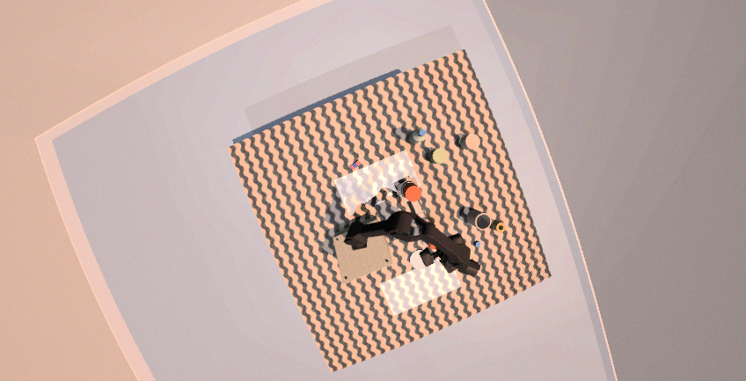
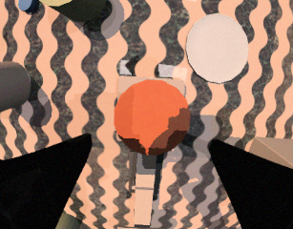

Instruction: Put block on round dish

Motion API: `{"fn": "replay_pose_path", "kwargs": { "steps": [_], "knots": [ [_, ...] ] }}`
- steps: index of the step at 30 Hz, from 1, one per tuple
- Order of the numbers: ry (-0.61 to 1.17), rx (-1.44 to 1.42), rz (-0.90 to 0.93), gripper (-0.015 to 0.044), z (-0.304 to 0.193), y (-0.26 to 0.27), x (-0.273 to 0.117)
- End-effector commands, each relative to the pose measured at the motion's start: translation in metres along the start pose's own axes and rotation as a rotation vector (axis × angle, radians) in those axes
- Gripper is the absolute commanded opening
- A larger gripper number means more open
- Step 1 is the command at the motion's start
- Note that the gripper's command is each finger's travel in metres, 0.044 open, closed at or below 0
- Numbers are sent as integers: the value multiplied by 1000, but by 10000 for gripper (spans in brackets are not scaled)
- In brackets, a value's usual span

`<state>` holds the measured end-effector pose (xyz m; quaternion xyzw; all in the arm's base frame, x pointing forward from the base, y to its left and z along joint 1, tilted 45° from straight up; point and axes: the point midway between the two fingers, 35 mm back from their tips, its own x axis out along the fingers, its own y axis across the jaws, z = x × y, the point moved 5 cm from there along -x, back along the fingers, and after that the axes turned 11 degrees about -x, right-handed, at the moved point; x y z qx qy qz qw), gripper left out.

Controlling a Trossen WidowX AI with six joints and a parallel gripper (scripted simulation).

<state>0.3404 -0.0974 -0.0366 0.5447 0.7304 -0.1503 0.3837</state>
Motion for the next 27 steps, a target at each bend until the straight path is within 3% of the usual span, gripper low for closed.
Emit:
{"fn": "replay_pose_path", "kwargs": {
  "steps": [1, 27],
  "knots": [
    [1, 6, -7, 440, 1, 0, 12],
    [2, 6, -6, 440, 2, 1, 49]
  ]
}}
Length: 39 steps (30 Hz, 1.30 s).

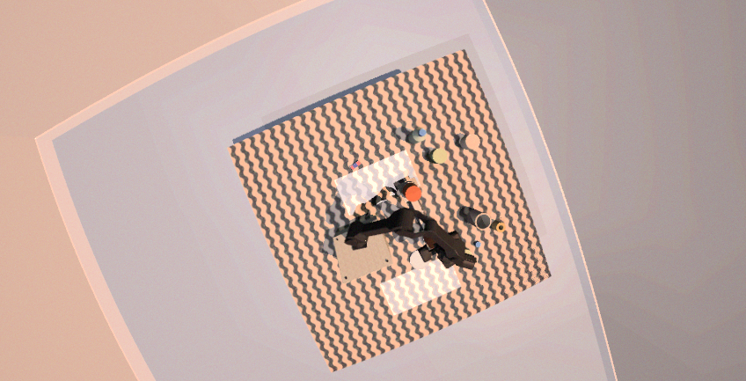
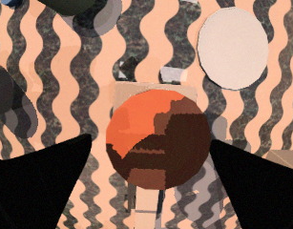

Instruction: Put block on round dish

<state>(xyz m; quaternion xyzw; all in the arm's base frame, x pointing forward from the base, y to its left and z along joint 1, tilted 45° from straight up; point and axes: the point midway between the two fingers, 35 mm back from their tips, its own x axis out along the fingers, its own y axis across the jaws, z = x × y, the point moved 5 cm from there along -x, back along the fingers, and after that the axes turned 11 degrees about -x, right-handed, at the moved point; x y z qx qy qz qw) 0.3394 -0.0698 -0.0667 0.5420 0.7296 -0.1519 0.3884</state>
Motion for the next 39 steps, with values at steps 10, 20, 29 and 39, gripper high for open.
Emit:
{"fn": "replay_pose_path", "kwargs": {
  "steps": [10, 20, 29, 39],
  "knots": [
    [13, 11, -3, 440, -1, -3, 24],
    [14, 11, -2, 414, -2, -4, 36],
    [14, 11, -2, 354, -2, -4, 36],
    [14, 11, -2, 209, -2, -3, 35]
  ]
}}
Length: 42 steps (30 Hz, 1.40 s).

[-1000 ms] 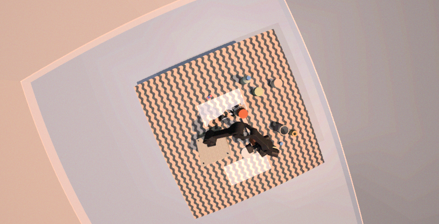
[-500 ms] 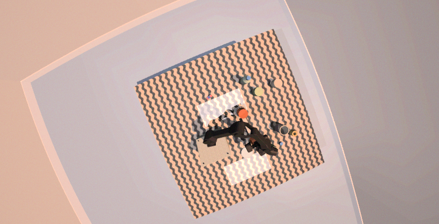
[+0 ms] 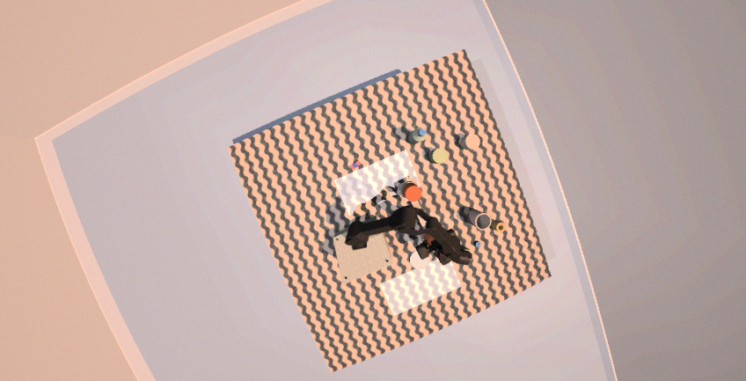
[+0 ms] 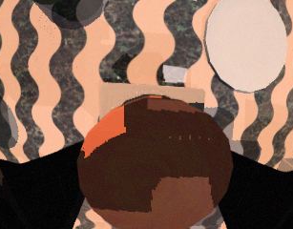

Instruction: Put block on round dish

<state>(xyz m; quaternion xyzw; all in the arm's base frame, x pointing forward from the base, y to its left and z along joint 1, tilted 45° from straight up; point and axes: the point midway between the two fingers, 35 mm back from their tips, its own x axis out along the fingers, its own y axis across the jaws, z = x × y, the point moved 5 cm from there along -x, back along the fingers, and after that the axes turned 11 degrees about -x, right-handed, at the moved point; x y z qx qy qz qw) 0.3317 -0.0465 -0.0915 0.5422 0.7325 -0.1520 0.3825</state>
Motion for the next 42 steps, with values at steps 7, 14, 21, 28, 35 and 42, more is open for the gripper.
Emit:
{"fn": "replay_pose_path", "kwargs": {
  "steps": [7, 14, 21, 28, 35, 42],
  "knots": [
    [2, 5, 2, 25, 2, 1, -8],
    [1, 5, 2, 0, 3, 2, -16],
    [0, 5, 2, 0, 4, 3, -25],
    [-1, 6, 1, 0, 5, 4, -33],
    [-2, 6, 1, 0, 5, 4, -42],
    [-3, 6, 1, 0, 6, 5, -51]
  ]
}}
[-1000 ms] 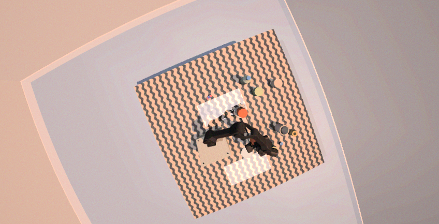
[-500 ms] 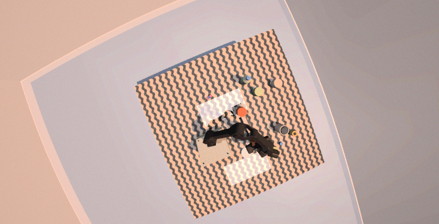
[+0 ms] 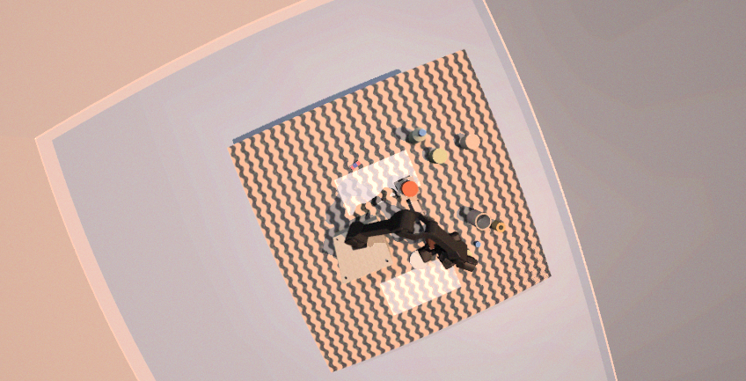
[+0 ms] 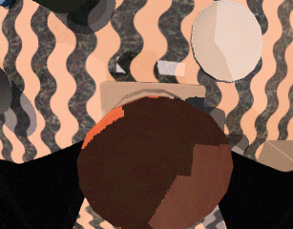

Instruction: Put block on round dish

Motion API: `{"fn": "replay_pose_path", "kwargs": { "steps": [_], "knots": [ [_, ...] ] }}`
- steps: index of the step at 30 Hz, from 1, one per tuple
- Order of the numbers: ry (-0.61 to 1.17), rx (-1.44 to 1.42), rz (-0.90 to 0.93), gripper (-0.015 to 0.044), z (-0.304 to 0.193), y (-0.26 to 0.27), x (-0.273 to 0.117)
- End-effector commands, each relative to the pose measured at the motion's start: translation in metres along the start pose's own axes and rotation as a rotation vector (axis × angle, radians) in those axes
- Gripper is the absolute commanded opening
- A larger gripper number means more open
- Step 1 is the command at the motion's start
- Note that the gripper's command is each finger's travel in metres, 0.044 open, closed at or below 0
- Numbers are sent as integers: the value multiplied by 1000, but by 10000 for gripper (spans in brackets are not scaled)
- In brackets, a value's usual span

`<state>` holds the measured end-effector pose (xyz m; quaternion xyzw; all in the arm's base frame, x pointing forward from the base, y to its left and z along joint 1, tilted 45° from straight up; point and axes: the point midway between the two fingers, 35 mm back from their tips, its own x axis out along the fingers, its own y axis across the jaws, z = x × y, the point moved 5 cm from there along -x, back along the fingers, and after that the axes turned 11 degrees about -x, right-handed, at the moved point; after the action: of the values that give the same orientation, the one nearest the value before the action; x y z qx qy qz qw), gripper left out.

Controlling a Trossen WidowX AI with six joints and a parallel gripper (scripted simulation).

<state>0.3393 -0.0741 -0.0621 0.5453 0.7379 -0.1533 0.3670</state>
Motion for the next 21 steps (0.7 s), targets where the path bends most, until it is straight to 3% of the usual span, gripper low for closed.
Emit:
{"fn": "replay_pose_path", "kwargs": {
  "steps": [1, 21],
  "knots": [
    [-29, -13, 8, 0, 4, 2, -11],
    [-30, -13, 8, 0, 4, 2, -37]
  ]
}}
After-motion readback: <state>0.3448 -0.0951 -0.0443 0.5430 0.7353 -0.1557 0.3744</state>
